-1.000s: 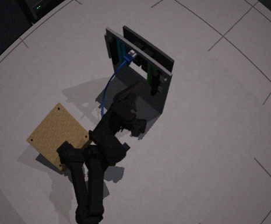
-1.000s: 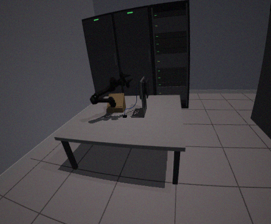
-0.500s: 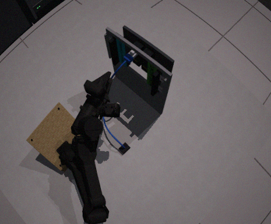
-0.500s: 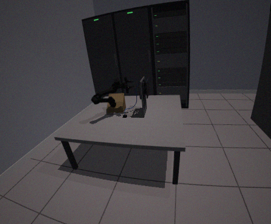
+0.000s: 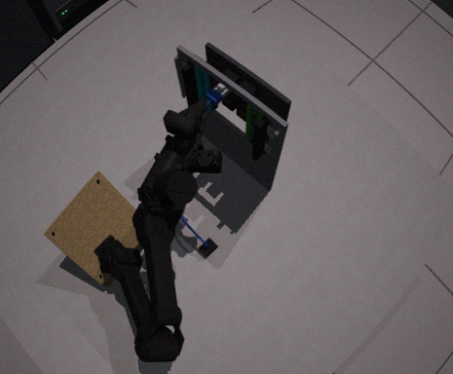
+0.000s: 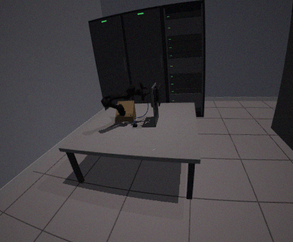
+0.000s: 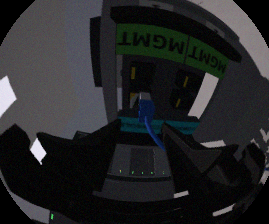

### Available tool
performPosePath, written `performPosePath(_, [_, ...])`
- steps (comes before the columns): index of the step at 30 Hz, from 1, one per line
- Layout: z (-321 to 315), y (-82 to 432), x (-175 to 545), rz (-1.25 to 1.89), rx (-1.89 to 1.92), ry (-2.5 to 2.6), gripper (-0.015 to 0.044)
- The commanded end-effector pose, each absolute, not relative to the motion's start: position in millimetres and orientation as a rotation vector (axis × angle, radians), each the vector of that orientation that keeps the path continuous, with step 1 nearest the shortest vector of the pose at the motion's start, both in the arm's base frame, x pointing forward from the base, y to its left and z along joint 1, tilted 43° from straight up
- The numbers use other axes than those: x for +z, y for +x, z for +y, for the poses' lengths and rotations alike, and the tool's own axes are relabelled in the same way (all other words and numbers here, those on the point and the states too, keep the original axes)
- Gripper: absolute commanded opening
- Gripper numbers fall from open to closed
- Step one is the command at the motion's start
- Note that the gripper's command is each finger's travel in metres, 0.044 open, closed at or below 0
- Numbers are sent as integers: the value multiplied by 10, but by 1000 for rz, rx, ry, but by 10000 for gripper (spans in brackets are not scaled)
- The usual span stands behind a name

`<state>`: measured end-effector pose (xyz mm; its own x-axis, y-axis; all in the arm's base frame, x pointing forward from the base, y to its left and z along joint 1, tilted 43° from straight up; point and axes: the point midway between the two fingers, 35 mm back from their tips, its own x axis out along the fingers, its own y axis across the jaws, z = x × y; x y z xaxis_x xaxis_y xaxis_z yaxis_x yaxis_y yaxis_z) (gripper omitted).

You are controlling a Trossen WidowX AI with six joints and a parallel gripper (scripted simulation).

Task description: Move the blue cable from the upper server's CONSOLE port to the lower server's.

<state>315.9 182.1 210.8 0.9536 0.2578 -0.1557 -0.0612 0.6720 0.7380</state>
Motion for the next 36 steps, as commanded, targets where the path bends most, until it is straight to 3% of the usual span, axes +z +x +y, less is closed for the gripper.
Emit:
performPosePath(1, [1831,3224,2091,262,181,808,239])
performPosePath(34, [1854,3709,2096,258,183,809,239])
performPosePath(36, [1852,3679,2117,254,182,815,187])
